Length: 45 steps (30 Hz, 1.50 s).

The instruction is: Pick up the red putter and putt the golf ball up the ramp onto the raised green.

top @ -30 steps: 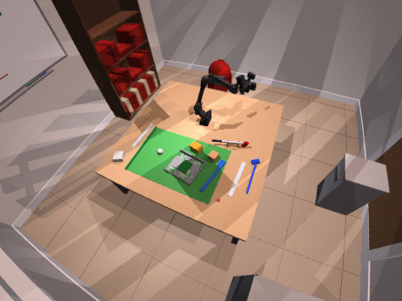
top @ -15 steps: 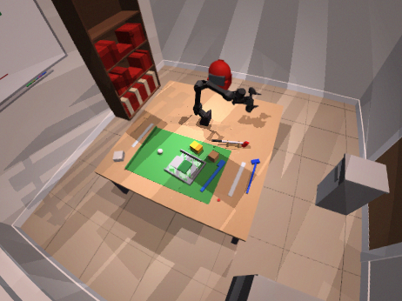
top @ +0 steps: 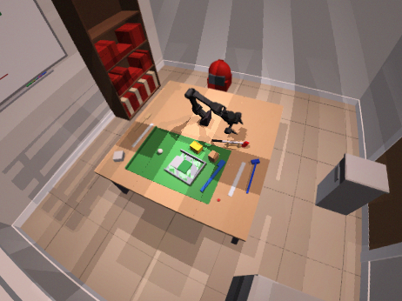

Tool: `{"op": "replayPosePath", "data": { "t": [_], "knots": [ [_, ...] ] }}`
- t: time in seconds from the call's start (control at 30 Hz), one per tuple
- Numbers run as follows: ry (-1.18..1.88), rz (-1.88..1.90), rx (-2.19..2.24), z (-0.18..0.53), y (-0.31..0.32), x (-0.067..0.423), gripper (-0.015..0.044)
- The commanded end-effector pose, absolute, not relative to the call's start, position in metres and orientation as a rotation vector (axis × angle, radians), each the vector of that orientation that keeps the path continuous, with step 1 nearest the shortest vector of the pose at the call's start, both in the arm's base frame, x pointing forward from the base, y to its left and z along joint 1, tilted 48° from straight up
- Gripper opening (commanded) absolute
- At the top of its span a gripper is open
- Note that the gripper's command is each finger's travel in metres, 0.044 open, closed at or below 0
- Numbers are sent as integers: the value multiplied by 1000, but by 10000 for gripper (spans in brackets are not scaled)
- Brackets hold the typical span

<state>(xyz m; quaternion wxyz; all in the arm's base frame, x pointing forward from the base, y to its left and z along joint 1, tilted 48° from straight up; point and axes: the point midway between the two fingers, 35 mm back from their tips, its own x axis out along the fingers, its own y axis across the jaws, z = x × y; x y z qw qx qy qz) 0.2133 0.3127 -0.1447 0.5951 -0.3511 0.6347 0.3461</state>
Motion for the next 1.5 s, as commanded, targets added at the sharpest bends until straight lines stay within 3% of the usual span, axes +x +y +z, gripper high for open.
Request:
{"op": "replayPosePath", "data": {
  "t": [0.0, 0.27, 1.47],
  "knots": [
    [1488, 825, -1064, -128, 264, 241, 440],
    [1668, 995, -1576, -85, 151, 269, 440],
    [1675, 999, -1588, -124, 104, 263, 440]
  ]
}}
